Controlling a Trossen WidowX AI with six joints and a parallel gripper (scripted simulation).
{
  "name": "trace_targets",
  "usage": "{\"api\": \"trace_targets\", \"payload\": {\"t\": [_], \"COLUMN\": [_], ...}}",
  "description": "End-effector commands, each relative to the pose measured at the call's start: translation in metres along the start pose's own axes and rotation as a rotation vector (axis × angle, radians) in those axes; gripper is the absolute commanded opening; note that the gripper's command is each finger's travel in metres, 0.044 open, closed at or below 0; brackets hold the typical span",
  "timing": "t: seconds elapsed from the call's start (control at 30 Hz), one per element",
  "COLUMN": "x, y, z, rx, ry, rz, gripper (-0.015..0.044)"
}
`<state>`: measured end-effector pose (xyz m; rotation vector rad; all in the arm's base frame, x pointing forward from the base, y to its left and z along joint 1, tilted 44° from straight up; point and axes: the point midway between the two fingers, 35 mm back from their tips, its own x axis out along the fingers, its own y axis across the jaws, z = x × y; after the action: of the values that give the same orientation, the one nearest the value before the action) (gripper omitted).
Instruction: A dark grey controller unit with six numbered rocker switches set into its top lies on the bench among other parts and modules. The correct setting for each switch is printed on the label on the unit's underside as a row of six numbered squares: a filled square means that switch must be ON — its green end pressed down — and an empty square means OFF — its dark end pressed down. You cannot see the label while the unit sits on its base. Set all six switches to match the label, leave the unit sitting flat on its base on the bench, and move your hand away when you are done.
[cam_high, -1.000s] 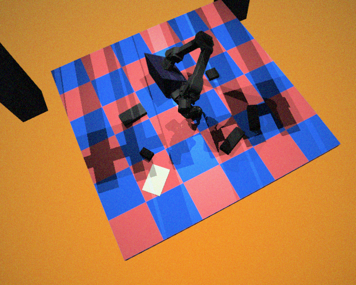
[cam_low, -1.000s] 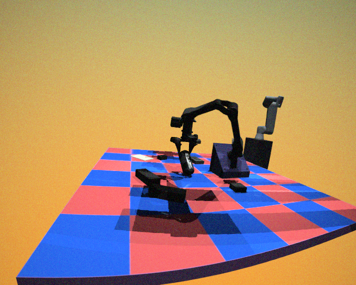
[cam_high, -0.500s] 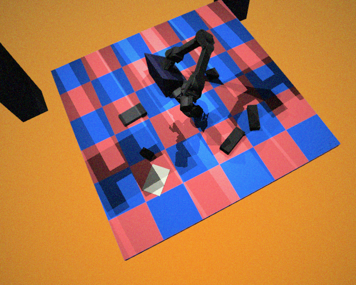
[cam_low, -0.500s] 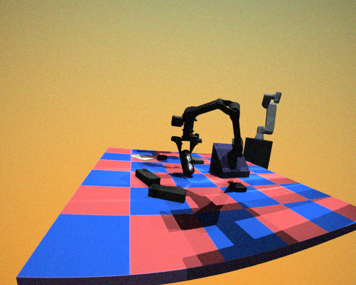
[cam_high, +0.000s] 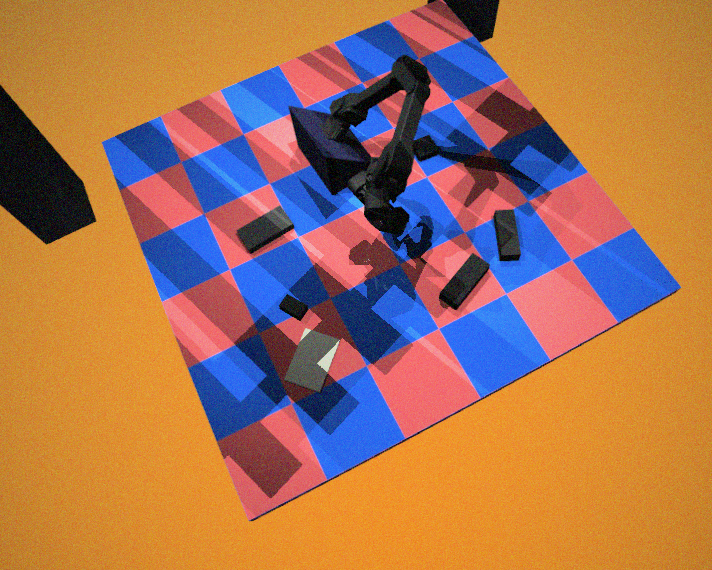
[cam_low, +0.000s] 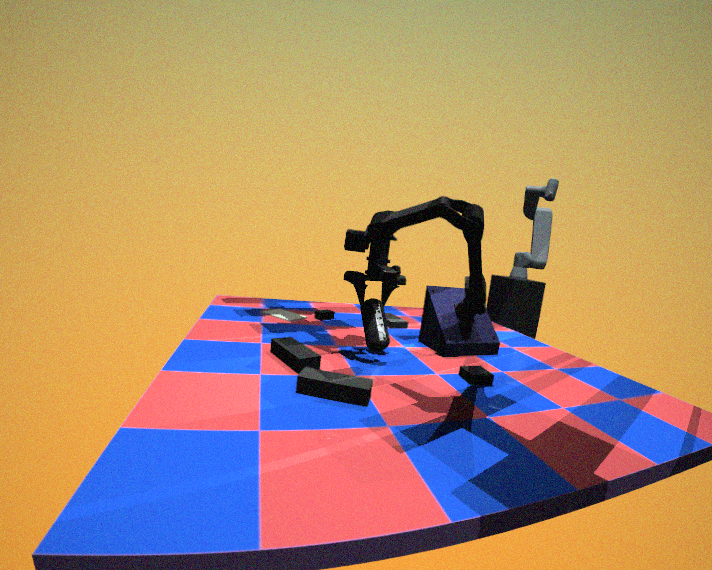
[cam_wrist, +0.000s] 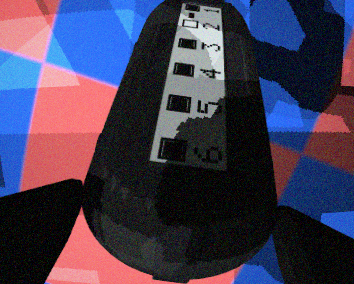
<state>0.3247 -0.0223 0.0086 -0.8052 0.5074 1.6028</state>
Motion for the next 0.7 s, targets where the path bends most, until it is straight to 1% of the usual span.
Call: {"api": "trace_targets", "payload": {"t": [0.0, 0.67], "x": [-0.001, -0.005], "y": [-0.001, -0.001], "z": [0.007, 0.023], "rx": [0.006, 0.006], "ry": [-0.012, -0.013], "rz": [-0.006, -0.005], "gripper": [0.0336, 0.0337]}}
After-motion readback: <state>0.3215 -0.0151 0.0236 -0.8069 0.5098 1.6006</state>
